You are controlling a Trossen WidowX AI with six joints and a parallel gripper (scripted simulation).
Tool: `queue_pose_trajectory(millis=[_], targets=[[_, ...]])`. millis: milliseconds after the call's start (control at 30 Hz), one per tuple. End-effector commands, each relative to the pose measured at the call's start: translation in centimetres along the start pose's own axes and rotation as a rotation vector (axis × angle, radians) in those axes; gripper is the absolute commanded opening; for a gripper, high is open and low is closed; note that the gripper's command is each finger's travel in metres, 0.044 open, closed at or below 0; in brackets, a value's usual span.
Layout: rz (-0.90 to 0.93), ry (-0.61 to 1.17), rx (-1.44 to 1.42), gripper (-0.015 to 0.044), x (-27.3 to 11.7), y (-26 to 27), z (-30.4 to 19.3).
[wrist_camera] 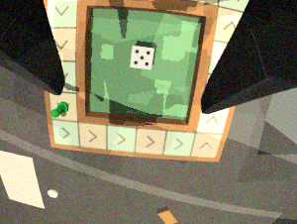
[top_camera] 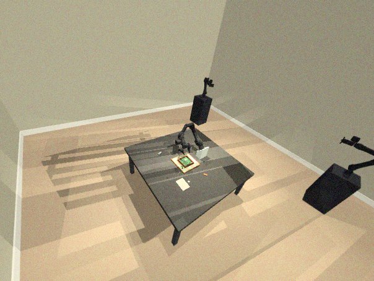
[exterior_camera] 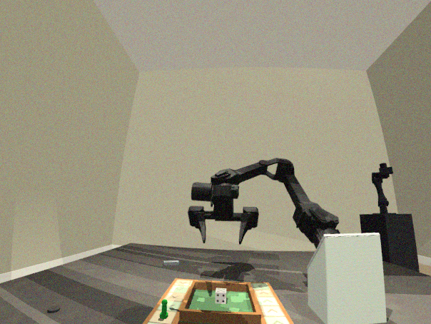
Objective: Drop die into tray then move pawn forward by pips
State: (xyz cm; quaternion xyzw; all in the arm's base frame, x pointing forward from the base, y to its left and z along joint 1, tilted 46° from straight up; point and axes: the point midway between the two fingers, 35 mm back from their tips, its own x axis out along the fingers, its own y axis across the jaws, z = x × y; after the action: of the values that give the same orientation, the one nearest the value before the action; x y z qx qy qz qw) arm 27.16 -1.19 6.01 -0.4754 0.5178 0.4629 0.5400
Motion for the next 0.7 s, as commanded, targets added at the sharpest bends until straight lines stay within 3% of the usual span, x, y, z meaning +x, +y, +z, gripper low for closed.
queue_pose_trajectory(millis=[0,133,200,333,400,500,667], targets=[[0.073,0.208,0.025,0.0440,2.0,0.6,-0.3],[0.047,0.645,0.018,0.0440,3.9,0.4,-1.0],[-0.006,0.782,-0.003,0.0440,4.1,0.1,-0.9],[-0.014,0.799,-0.007,0.0440,4.1,0.0,-0.9],[0.034,0.722,-0.008,0.0440,4.4,0.6,-0.8],[-0.023,0.731,0.124,0.0361,4.8,-0.8,-0.4],[-0.226,0.734,0.582,0.0230,6.8,-5.2,0.8]])
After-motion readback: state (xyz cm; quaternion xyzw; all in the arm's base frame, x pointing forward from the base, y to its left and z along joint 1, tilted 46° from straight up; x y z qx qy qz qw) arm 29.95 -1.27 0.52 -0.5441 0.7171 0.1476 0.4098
